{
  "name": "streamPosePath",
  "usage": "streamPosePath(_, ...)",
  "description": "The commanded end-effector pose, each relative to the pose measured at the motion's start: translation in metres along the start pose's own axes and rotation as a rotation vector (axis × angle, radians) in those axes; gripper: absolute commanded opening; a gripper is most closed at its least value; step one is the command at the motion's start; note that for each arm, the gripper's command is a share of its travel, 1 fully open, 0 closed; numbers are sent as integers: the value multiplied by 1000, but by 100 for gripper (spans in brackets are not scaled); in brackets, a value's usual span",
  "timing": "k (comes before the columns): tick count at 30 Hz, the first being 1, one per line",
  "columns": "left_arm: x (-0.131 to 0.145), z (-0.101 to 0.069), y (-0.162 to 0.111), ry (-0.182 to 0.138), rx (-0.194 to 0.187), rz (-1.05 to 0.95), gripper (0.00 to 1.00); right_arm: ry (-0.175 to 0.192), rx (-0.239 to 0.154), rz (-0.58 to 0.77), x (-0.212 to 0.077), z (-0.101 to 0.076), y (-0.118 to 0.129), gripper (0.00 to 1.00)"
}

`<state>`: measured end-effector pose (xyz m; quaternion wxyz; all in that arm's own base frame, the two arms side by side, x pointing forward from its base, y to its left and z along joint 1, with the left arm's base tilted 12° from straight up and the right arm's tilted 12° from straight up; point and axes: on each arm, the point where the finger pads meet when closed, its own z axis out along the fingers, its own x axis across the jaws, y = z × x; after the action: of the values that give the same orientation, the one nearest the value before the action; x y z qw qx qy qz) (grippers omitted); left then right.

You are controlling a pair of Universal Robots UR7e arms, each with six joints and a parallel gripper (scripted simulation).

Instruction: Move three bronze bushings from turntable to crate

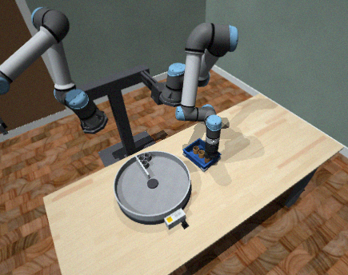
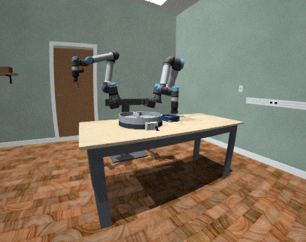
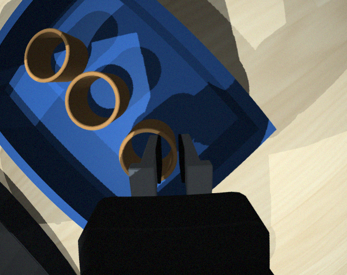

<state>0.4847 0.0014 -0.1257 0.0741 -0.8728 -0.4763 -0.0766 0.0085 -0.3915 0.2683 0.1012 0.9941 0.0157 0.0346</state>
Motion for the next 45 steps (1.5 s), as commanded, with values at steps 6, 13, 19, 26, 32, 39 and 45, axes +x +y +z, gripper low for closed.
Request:
streamPosePath(6, 1, -1, 2, 2, -4, -2, 38, 0, 0, 1, -1, 0, -1, 100)
streamPosePath(13, 1, -1, 2, 2, -4, -2, 38, 0, 0, 1, -1, 0, -1, 100)
streamPosePath(19, 1, -1, 2, 2, -4, -2, 38, 0, 0, 1, -1, 0, -1, 100)
streamPosePath(26, 1, -6, 2, 2, -5, -1, 38, 0, 0, 1, -1, 0, -1, 100)
streamPosePath(32, 0, -23, 1, 1, -2, 0, 38, 0, 0, 1, -1, 0, -1, 100)
streamPosePath(39, 0, -46, 1, 1, -3, 0, 38, 0, 0, 1, -1, 0, -1, 100)
streamPosePath(45, 1, -76, 4, 2, -8, -1, 38, 0, 0, 1, -1, 0, -1, 100)
